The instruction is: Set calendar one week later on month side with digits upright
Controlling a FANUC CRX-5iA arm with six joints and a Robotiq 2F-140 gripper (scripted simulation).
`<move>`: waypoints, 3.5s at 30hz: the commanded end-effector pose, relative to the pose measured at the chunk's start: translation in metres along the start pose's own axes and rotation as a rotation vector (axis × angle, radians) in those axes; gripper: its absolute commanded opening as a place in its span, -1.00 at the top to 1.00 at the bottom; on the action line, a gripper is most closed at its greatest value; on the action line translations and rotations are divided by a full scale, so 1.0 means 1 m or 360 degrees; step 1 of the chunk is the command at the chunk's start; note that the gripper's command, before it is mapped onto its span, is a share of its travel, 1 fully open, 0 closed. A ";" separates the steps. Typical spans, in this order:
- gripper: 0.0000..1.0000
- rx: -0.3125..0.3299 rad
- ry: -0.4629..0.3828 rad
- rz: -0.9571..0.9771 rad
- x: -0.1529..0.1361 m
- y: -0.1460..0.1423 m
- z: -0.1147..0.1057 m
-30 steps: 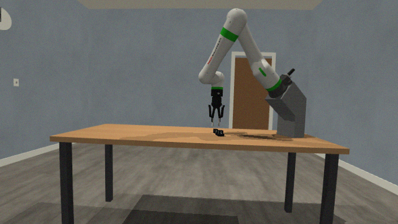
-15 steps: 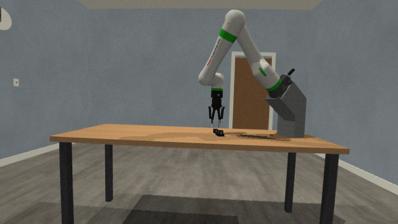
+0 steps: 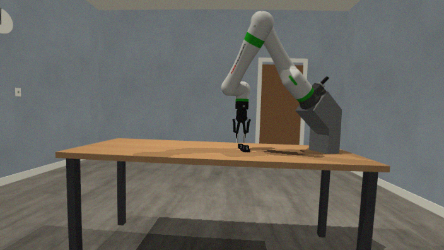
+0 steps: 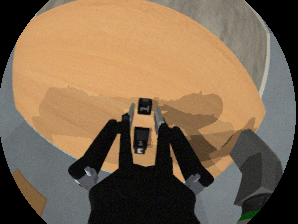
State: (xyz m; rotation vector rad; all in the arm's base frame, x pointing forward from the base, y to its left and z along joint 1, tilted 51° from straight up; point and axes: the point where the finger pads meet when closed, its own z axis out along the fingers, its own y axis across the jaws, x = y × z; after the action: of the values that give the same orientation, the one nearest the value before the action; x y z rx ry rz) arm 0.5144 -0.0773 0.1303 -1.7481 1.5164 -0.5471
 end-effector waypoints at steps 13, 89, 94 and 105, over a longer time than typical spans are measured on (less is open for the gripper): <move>0.42 0.0000 0.0000 0.0000 0.000 0.000 0.000; 0.42 0.0000 0.0000 0.0000 0.000 0.000 0.030; 0.42 0.0000 0.0000 0.0000 0.000 0.000 0.030; 0.66 0.0000 0.0000 0.0000 0.000 0.000 0.030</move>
State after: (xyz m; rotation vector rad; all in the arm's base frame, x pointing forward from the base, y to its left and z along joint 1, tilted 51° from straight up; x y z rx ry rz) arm 0.5365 -0.0696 0.1113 -1.7482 1.5162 -0.5472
